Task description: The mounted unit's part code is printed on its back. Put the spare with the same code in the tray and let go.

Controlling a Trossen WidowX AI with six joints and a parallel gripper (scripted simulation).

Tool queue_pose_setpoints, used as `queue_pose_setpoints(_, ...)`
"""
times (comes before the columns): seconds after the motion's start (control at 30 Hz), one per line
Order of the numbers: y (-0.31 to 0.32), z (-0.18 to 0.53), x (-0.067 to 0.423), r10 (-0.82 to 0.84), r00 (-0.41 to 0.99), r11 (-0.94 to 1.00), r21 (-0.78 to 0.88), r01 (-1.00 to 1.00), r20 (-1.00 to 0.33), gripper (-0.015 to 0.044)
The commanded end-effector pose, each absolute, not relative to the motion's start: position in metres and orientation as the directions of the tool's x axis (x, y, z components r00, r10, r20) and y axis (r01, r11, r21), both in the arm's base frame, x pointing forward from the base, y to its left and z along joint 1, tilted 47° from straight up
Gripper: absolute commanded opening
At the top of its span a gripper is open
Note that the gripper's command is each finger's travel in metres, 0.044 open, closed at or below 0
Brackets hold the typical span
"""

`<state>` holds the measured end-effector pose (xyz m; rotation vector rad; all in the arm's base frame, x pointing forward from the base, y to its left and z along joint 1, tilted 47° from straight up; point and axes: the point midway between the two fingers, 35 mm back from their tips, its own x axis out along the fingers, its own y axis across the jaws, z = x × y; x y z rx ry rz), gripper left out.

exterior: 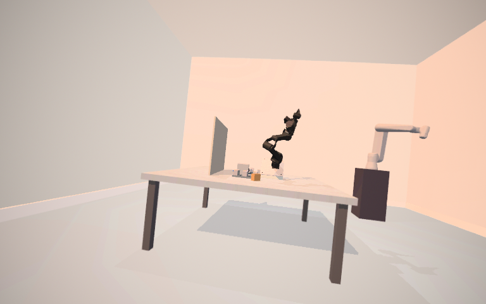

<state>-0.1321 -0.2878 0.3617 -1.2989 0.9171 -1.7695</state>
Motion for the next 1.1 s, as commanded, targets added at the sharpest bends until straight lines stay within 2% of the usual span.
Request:
queue_pose_setpoints(0.0, -0.288, 0.362, -0.132, -0.877, -0.209, -0.467, -0.871, 0.151, 0.433, 0.0426)
queue_pose_setpoints(0.23, -0.297, 0.358, -0.128, -0.894, -0.192, -0.439, -0.880, 0.181, 0.406, 0.0440)
queue_pose_setpoints(0.43, -0.366, 0.319, -0.078, -0.988, 0.007, -0.137, -0.912, 0.388, 0.151, 0.0440)
queue_pose_setpoints(0.6, -0.404, 0.284, -0.017, -0.978, 0.202, 0.147, -0.873, 0.466, -0.056, 0.0440)
queue_pose_setpoints(0.83, -0.423, 0.235, 0.083, -0.833, 0.453, 0.517, -0.739, 0.431, -0.318, 0.0440)
queue_pose_setpoints(1.07, -0.397, 0.179, 0.190, -0.522, 0.636, 0.842, -0.464, 0.276, -0.569, 0.0440)
